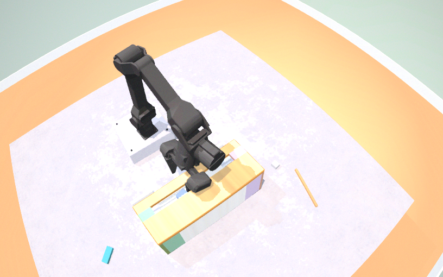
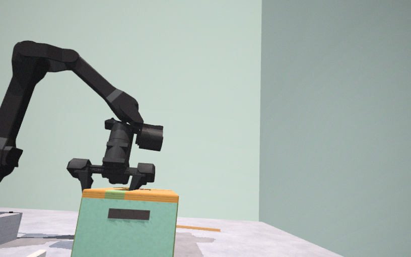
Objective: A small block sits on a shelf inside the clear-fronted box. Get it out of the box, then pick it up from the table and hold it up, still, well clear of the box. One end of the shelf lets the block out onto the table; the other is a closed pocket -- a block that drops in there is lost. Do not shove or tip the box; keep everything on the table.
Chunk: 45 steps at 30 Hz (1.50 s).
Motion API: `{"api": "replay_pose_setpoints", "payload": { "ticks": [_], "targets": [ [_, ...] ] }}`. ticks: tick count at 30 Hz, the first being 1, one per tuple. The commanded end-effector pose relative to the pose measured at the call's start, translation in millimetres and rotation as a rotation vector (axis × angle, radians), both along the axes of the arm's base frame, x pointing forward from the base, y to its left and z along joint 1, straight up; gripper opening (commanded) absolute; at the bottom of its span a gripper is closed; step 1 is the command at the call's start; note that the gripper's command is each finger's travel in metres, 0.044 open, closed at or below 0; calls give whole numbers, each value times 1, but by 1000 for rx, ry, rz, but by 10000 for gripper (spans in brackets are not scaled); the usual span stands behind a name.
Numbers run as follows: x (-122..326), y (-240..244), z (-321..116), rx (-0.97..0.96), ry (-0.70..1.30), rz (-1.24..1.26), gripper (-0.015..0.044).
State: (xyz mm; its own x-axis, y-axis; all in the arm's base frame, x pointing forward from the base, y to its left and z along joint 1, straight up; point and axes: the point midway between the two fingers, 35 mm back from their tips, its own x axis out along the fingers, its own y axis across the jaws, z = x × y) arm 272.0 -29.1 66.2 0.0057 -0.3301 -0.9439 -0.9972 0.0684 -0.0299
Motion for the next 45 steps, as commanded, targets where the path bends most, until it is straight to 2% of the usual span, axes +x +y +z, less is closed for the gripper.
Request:
{"api": "replay_pose_setpoints", "payload": {
  "ticks": [1,41,45],
  "targets": [
    [-2,-10,1,-5,-1,5,400],
    [-9,-108,1,-14,0,5,400],
    [-7,-108,24,-16,-3,2,400]
  ]
}}
